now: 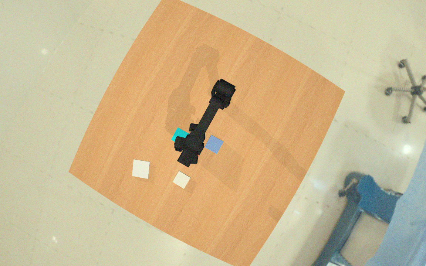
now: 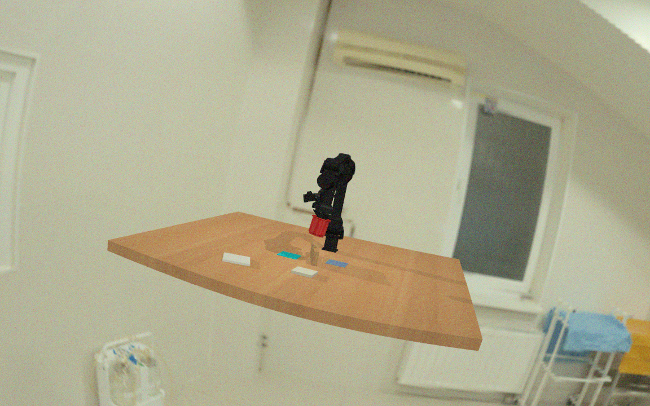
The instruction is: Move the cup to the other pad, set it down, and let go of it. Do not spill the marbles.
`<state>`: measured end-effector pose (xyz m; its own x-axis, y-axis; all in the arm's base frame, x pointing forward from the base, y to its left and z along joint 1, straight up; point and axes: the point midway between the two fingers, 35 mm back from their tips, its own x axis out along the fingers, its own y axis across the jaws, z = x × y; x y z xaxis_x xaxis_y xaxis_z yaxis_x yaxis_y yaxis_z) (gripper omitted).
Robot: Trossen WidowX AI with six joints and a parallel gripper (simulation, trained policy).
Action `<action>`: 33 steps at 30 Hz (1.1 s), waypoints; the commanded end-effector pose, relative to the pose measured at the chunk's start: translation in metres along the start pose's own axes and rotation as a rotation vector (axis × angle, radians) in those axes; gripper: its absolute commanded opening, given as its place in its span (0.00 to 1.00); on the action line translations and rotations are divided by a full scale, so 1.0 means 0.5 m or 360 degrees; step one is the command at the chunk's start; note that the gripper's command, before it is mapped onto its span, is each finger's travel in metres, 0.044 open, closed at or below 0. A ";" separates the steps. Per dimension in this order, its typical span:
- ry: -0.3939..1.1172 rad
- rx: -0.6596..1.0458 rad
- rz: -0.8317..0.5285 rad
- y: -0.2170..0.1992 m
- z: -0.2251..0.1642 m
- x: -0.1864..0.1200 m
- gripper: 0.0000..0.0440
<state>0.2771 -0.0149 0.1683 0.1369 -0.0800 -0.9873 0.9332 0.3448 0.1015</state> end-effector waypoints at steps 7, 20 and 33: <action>-0.0069 0.0125 0.0045 -0.001 0.076 0.016 0.00; -0.0113 0.0260 0.0048 -0.020 0.143 0.069 0.00; -0.0113 0.0341 0.0026 -0.048 0.157 0.141 0.00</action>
<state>0.2932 -0.0994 0.1165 0.1791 -0.1443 -0.9732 0.9761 0.1499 0.1574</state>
